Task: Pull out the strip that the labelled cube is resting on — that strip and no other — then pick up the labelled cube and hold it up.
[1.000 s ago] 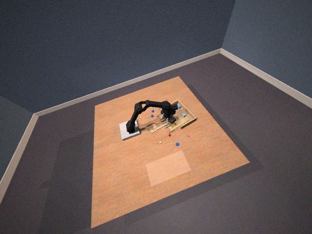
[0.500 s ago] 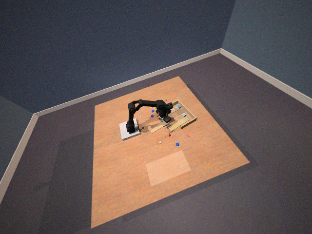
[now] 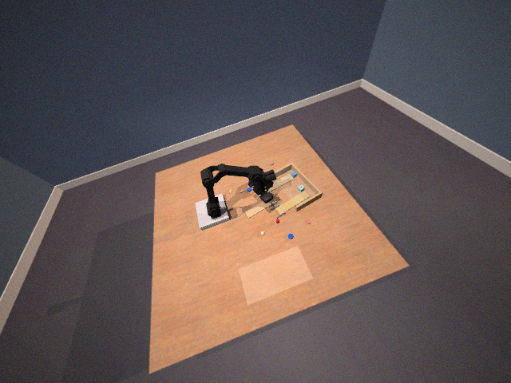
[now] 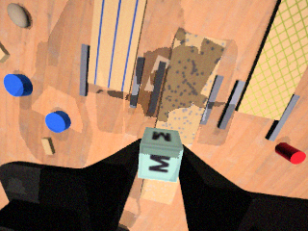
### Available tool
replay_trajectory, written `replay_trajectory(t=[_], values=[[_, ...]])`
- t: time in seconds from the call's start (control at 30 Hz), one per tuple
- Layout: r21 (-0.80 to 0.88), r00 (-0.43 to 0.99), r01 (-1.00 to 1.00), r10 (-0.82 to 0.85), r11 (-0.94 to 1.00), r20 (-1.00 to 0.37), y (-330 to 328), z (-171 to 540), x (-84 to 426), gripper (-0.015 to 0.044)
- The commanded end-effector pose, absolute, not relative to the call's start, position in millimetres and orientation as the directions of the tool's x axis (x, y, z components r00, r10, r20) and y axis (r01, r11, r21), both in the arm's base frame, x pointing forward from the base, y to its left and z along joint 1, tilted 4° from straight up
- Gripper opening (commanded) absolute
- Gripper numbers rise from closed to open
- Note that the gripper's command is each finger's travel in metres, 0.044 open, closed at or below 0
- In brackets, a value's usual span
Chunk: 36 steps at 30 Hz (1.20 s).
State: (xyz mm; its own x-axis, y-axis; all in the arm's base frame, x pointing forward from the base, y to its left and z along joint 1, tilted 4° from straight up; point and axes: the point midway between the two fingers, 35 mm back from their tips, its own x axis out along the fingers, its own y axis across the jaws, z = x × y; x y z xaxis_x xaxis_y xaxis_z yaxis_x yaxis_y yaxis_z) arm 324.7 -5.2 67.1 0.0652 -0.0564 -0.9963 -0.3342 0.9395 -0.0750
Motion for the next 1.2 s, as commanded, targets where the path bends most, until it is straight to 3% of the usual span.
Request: replay_trajectory(t=[0.0,0.4,1.17], values=[[-0.075,0.058,-0.328,-0.059,0.942,-0.997,-5,63,308,0.0],[-0.075,0.058,-0.328,-0.059,0.942,-0.997,-3,97,301,0.0],[-0.075,0.058,-0.328,-0.059,0.942,-0.997,-3,98,301,0.0]])
